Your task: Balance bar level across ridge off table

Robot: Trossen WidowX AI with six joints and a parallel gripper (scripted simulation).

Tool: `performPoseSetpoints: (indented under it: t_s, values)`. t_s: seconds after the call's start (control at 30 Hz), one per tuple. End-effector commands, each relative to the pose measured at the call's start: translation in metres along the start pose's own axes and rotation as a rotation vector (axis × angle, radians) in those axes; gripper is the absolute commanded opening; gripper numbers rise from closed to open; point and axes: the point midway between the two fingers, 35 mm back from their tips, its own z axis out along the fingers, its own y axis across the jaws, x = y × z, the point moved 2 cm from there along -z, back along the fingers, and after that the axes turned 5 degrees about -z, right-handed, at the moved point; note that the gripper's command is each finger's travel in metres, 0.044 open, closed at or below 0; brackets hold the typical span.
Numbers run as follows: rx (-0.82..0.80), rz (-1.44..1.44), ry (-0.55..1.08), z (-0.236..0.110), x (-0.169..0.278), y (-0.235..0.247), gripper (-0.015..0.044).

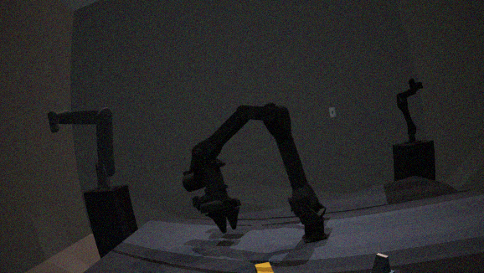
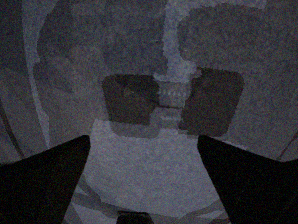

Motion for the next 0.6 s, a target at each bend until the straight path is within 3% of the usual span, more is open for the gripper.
performPoseSetpoints:
  t_s: [0.0, 0.1, 0.57]
  values:
    - [0.001, -0.003, 0.000, 0.000, 0.000, 0.001, 0.0374]
    - [0.010, -0.041, 0.004, 0.001, -0.003, 0.009, 0.0315]
    - [0.063, -0.281, 0.019, 0.006, -0.012, 0.064, 0.0315]
